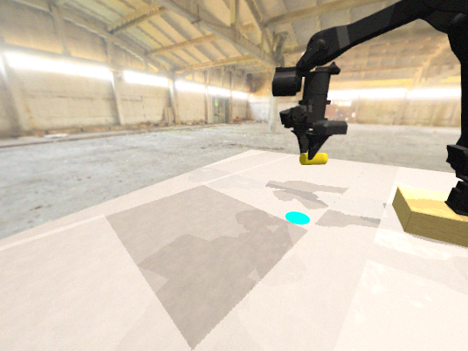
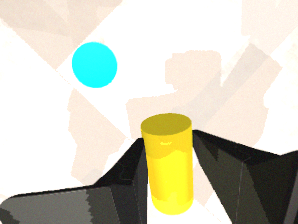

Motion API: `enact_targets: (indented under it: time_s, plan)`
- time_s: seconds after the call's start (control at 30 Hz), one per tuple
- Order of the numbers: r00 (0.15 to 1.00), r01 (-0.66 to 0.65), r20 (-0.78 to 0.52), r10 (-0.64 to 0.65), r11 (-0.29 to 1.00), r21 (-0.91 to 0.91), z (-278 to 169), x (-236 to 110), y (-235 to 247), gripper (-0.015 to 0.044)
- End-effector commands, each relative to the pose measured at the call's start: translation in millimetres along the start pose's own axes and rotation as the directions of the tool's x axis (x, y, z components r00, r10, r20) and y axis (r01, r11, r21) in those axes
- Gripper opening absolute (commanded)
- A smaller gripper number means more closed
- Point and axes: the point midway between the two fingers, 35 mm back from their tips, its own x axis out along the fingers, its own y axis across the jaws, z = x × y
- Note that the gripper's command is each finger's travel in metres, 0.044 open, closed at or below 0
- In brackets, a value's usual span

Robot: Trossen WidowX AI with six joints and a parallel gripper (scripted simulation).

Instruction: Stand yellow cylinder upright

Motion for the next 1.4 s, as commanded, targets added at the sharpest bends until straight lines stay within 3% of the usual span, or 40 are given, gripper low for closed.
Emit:
enact_targets:
  time_s: [0.0, 0.8, 1.37]
  plan:
    - [1.0, -0.004, 0.003, 0.004, 0.998, -0.069, 9.0, -1.2, 9.6, 0.0105]
    - [1.0, -0.011, 0.006, 0.015, 0.914, -0.406, 46.4, -6.5, 65.3, 0.0105]
    - [0.995, -0.009, 0.091, 0.046, 0.929, -0.37, 58.5, 4.3, 62.6, 0.0105]
